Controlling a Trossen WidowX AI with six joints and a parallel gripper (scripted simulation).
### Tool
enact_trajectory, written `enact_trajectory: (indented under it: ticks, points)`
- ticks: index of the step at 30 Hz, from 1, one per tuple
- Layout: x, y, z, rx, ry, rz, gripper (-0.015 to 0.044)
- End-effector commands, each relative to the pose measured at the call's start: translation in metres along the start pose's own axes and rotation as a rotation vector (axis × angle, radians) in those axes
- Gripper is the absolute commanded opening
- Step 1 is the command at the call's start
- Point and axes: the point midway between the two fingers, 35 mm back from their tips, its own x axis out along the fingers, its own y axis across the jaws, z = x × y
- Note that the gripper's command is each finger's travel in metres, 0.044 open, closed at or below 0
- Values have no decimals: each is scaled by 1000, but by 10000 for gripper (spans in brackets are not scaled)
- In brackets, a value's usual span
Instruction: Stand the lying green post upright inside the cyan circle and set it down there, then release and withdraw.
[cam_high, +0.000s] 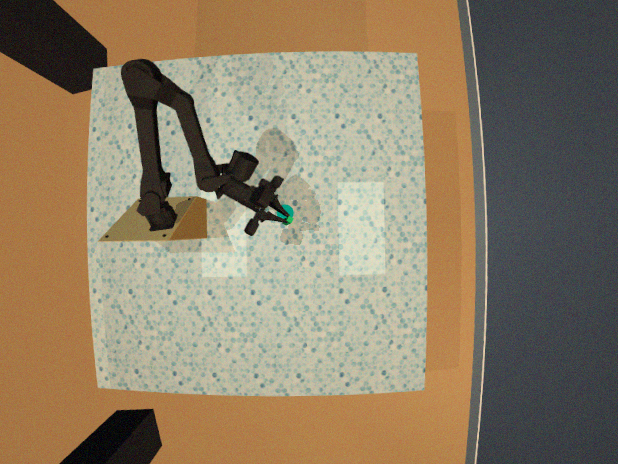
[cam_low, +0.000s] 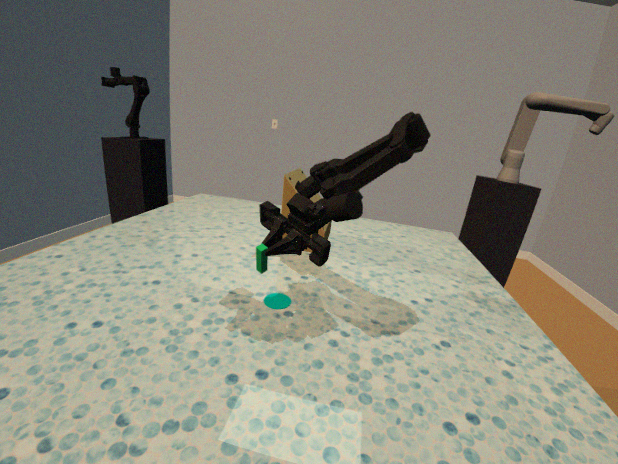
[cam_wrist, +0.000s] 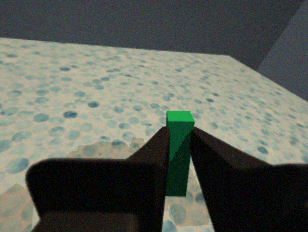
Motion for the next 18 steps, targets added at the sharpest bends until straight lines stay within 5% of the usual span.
enact_trajectory:
  ticks: [1, 18]
  points:
    - [-4, 0, 3, 21, -26, 8, 23]
    - [-22, 3, 11, 102, -123, 52, 23]
